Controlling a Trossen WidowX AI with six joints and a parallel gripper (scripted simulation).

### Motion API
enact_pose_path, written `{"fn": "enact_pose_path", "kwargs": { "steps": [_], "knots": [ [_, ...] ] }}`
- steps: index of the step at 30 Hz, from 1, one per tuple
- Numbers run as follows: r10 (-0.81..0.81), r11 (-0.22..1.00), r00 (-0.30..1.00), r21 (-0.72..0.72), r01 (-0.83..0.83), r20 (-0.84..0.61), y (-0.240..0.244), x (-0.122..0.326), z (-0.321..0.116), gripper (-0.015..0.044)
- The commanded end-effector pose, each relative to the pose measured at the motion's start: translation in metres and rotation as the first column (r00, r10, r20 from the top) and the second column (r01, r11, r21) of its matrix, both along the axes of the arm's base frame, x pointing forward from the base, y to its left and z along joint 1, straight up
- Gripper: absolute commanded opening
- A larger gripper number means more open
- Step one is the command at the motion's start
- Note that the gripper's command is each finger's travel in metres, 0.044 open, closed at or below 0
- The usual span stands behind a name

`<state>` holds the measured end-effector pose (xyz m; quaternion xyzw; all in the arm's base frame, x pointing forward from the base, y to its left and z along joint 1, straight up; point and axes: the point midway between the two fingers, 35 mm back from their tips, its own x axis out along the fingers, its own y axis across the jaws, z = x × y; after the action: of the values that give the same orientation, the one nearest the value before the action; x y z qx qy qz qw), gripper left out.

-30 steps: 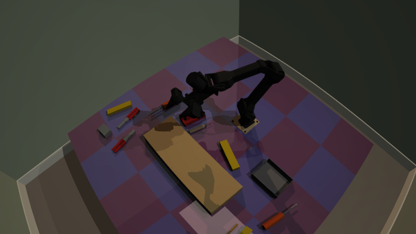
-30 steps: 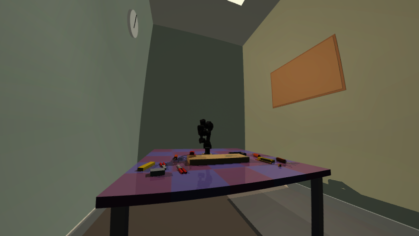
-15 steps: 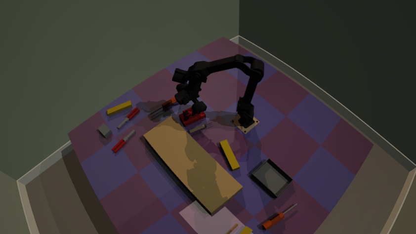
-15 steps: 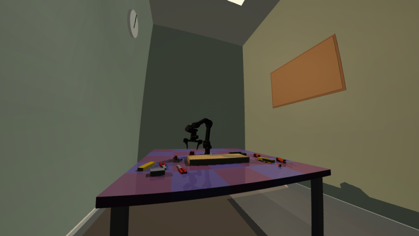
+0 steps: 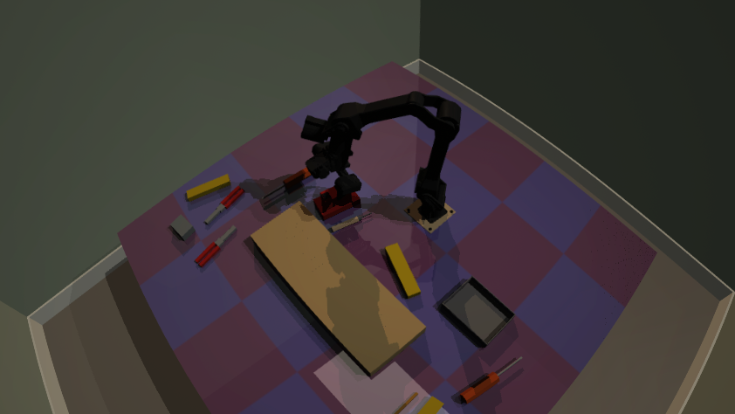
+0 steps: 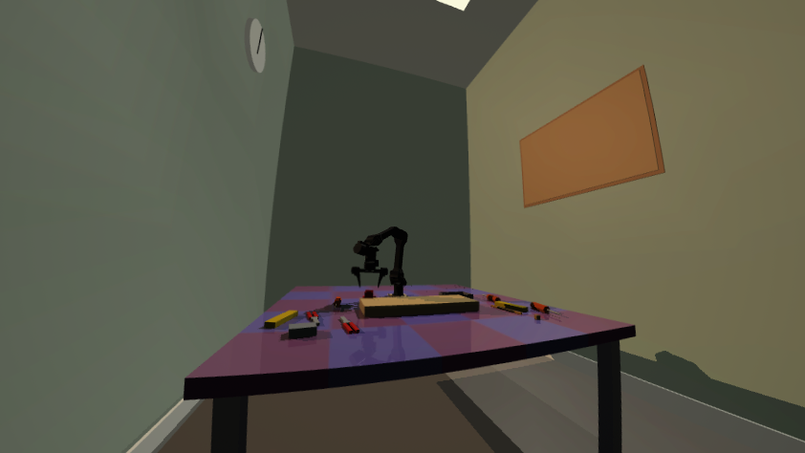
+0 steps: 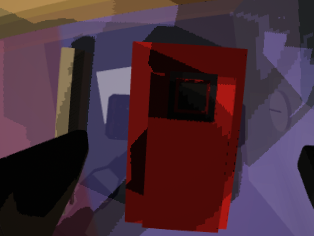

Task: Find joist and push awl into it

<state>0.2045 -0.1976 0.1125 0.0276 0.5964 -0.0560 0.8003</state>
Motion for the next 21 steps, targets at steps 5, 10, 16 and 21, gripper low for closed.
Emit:
{"fn": "enact_pose_path", "kwargs": {
  "steps": [5,10,16,21],
  "knots": [
    [-0.003,1.000,1.000,0.009,0.003,0.000,0.000,0.000,-0.011,0.0440],
    [-0.003,1.000,1.000,0.009,0.003,0.000,0.000,0.001,-0.019,0.0440],
    [-0.003,1.000,1.000,0.009,0.003,0.000,0.000,0.001,-0.029,0.0440],
    [-0.003,1.000,1.000,0.009,0.003,0.000,0.000,0.001,-0.037,0.0440]
  ]
}}
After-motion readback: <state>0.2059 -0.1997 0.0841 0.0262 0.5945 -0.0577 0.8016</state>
